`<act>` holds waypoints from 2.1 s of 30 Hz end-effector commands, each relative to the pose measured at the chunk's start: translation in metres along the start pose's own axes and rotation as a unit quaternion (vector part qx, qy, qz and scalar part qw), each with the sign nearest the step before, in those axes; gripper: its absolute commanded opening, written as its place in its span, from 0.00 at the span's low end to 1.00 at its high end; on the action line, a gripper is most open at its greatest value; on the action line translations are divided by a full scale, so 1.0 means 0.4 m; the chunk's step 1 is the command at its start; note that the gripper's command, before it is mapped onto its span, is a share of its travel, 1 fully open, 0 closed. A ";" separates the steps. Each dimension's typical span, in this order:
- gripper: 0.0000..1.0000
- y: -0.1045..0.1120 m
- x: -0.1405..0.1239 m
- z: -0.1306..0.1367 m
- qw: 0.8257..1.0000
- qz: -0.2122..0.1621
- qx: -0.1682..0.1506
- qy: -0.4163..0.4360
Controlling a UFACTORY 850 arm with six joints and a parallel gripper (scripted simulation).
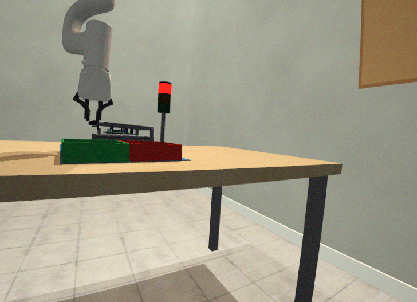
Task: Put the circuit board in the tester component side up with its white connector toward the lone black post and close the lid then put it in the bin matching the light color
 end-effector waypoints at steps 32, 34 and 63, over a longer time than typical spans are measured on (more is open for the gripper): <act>0.00 -0.048 0.001 -0.001 1.000 -0.004 -0.007 0.000; 0.00 -0.048 0.001 -0.001 1.000 -0.004 -0.007 0.000; 0.00 -0.048 0.001 -0.001 1.000 -0.004 -0.007 0.000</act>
Point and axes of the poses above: the point where the finger pads meet when closed, its own y axis back along the fingers, its own z axis across the jaws, x = y × z, the point moved 9 cm from there along y, back along the fingers, and after that the axes turned 6 degrees about y, right-handed, at the moved point
